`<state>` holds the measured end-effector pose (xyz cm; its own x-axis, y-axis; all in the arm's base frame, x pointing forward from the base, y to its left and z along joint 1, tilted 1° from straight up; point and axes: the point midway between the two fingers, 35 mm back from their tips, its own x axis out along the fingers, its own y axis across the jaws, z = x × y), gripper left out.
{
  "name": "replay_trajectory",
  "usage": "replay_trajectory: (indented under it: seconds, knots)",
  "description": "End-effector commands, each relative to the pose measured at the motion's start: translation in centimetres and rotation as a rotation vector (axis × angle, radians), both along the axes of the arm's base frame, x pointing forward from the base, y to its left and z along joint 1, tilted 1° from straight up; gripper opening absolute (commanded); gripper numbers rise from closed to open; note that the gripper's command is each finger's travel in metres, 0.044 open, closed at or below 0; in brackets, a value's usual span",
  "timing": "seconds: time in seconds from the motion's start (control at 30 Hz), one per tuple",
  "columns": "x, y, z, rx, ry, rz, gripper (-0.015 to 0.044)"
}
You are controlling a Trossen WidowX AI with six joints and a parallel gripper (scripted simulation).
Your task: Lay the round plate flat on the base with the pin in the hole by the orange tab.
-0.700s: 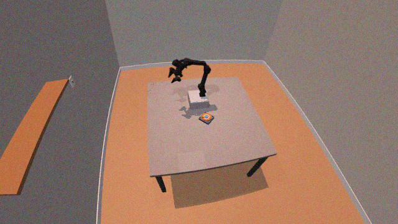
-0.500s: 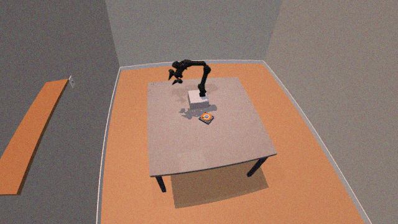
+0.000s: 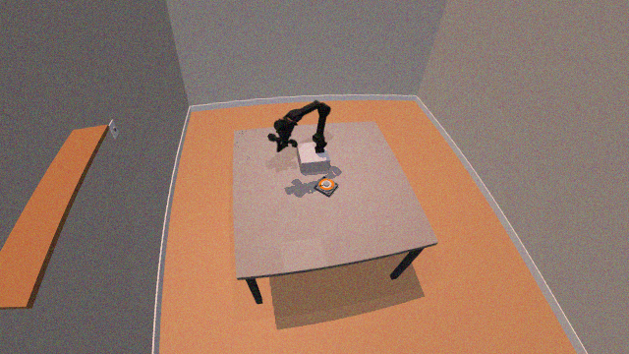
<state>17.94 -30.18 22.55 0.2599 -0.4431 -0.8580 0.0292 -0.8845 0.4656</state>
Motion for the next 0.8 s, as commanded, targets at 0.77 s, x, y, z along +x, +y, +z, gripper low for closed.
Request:
replay_trajectory:
  seconds: [0.77]
  knots:
    - [10.6,17.2,-15.1,-0.234,0.652,2.053,0.0]
